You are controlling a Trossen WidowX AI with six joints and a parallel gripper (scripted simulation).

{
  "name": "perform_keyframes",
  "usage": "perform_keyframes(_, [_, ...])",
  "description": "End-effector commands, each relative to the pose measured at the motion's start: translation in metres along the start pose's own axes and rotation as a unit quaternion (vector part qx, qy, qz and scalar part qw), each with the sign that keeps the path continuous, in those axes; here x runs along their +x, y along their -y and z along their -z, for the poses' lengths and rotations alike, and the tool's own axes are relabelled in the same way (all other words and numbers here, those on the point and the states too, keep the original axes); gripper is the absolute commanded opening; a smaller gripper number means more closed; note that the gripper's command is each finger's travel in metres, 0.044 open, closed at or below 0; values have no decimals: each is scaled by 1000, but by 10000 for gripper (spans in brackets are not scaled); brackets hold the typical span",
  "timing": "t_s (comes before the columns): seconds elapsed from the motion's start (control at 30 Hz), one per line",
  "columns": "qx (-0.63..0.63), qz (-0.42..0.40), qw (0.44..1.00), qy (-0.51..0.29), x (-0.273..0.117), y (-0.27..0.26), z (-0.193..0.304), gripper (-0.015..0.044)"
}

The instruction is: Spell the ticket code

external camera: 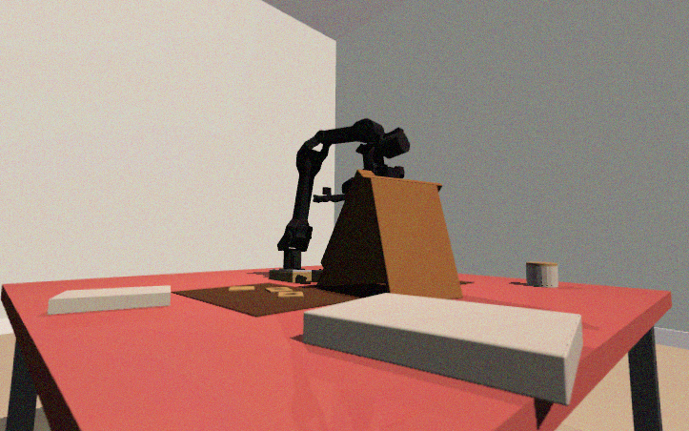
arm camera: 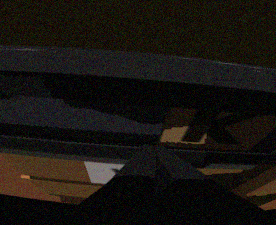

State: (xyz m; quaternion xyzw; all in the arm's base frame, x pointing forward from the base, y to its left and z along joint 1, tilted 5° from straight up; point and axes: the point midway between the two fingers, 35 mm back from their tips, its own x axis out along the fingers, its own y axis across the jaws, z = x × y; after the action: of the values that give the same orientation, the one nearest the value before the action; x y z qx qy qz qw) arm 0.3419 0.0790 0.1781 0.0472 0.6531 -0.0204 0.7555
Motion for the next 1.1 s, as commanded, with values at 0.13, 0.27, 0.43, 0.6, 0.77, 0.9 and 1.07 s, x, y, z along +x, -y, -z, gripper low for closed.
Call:
perform_keyframes(0.13, [-2,-2,1000,-4,5,-1,-3,0])
perform_keyframes(0.27, [-2,-2,1000,-3,7,-1,-4,0])
perform_keyframes(0.43, [-2,-2,1000,-3,8,-2,-6,0])
perform_keyframes(0.6, [-2,-2,1000,-3,10,-2,-8,0])
perform_keyframes(0.77, [-2,-2,1000,-3,11,-2,-10,0])
perform_keyframes(0.9, [-2,-2,1000,-3,13,-2,-11,0])
perform_keyframes(1.07, [-2,-2,1000,-3,12,-2,-11,0])
